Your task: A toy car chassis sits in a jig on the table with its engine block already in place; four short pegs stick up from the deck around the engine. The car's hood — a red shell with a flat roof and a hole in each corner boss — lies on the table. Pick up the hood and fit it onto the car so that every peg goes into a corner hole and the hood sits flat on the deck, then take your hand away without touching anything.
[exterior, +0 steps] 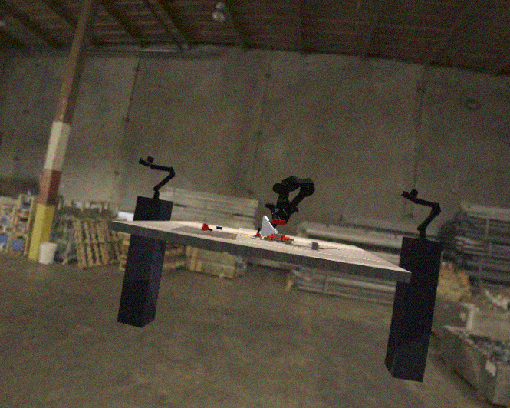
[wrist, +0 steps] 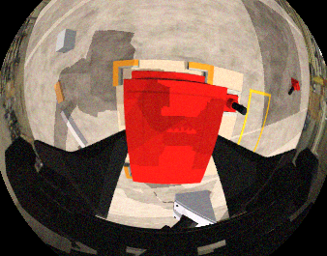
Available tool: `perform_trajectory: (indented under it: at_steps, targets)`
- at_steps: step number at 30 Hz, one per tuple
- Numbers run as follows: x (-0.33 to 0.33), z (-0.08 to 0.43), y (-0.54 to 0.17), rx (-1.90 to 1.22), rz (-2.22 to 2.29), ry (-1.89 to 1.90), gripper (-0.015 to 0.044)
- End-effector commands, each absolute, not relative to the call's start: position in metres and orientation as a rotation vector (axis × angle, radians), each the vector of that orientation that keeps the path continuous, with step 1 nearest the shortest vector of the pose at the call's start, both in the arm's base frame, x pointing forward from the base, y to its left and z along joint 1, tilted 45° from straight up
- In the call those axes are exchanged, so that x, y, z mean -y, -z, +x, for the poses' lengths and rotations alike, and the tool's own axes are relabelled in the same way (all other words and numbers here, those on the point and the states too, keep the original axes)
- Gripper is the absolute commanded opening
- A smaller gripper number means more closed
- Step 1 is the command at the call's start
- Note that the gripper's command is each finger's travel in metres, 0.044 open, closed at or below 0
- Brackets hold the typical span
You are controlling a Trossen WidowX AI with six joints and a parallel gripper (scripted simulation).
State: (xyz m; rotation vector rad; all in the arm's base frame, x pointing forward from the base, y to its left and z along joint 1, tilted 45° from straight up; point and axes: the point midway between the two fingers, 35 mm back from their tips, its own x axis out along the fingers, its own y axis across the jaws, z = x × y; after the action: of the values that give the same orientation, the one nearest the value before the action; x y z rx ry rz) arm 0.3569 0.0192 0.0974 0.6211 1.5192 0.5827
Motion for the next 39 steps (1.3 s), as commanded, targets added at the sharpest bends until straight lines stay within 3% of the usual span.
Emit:
perform_trajectory:
  at_steps: [1, 13, 39]
  targets:
    - [-0.021, 0.356, -0.096, -1.517, 0.631, -0.578, 0.0000]
    - [-0.054, 0.353, -0.066, -1.516, 0.632, -0.579, 0.0000]
    - [-0.055, 0.351, -0.065, -1.516, 0.632, -0.579, 0.0000]
